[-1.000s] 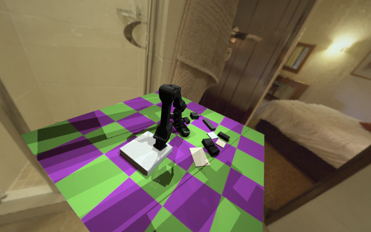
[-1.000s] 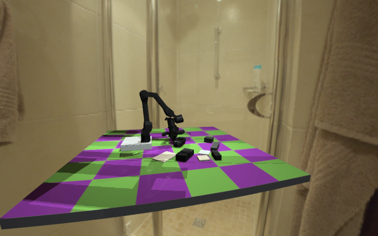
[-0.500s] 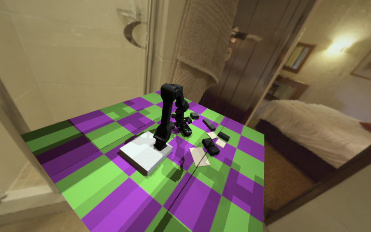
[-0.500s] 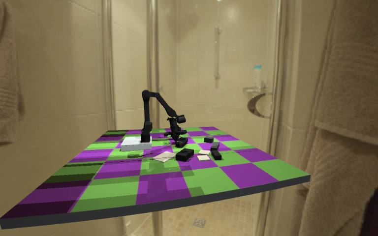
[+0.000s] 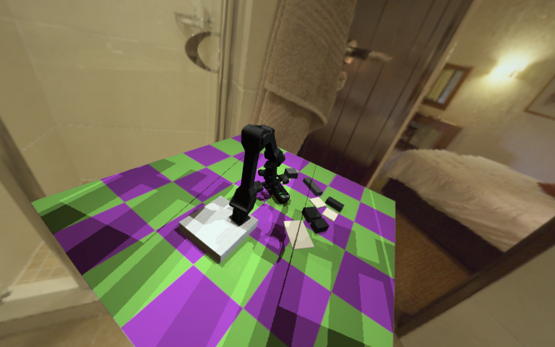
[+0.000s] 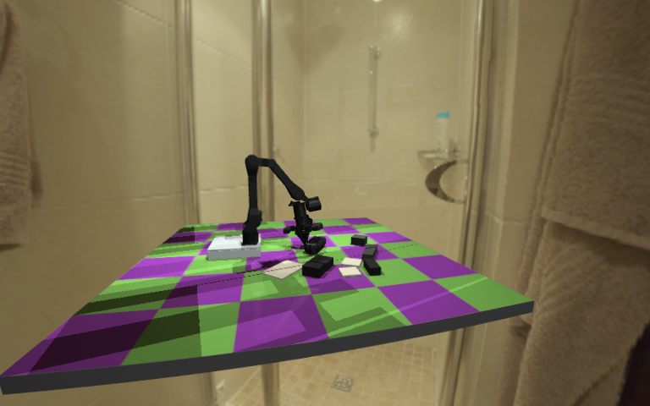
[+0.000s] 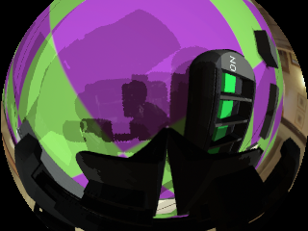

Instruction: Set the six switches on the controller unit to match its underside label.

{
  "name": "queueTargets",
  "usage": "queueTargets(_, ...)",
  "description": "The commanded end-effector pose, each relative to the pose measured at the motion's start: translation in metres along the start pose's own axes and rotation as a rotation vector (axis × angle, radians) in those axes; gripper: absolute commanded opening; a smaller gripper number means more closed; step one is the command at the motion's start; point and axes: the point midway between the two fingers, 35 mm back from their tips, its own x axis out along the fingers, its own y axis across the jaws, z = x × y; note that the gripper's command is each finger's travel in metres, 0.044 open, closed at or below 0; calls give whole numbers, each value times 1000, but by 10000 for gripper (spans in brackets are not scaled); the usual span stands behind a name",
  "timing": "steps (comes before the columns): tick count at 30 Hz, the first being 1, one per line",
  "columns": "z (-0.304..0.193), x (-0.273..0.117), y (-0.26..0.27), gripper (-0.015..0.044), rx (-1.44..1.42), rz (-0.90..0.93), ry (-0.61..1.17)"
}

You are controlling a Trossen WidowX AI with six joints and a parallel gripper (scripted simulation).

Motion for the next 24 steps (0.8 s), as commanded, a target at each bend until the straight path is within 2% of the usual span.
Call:
queueTargets(1, 1, -28, 17, 0, -2, -13, -8)
queueTargets(4, -2, -48, 33, 0, 0, -18, -9)
queueTargets(10, -2, -50, 33, 0, 0, -14, -8)
queueTargets(18, -1, -41, -18, 0, -5, 181, -9)
queueTargets(24, -1, -41, -19, 0, -5, 185, -9)
